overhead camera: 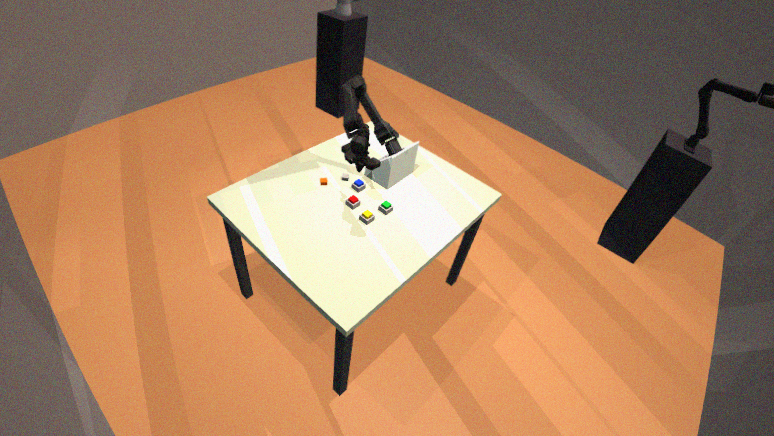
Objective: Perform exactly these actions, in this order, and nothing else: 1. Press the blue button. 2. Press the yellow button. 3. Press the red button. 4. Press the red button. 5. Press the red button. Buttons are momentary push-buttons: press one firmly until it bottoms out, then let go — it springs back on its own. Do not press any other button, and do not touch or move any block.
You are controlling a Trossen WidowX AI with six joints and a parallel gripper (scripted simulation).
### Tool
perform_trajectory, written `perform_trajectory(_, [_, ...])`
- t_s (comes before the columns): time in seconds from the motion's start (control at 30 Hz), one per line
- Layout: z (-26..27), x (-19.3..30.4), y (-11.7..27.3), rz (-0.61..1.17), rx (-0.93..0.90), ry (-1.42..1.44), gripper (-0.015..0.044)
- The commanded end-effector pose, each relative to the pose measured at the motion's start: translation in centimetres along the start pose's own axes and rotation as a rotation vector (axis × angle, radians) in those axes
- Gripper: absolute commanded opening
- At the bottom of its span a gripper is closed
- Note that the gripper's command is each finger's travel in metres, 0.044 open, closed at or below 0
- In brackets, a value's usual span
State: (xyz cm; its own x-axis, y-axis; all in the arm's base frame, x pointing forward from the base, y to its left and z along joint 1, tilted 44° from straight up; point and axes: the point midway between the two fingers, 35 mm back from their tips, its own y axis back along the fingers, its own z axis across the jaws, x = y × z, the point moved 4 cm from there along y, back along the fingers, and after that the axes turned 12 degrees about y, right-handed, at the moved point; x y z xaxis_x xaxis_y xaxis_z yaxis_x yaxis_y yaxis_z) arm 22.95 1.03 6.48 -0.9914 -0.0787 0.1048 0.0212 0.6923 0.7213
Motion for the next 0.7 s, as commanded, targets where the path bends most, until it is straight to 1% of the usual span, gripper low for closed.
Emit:
perform_trajectory(0.0, [2.9, -3.9, 0.5, -0.004, -0.007, -0.001, 0.002])
perform_trajectory(0.3, [11.5, -10.8, -0.5, -0.007, -0.008, -0.006, 0.002])
perform_trajectory(0.37, [12.3, -11.1, -0.7, -0.008, -0.008, -0.007, 0.002])
perform_trajectory(0.53, [12.3, -11.1, -0.7, -0.008, -0.008, -0.007, 0.002])
perform_trajectory(0.6, [12.3, -11.3, -2.1, -0.008, -0.008, -0.006, 0.002])
perform_trajectory(0.67, [12.3, -11.3, -5.6, -0.008, -0.006, -0.007, 0.002])
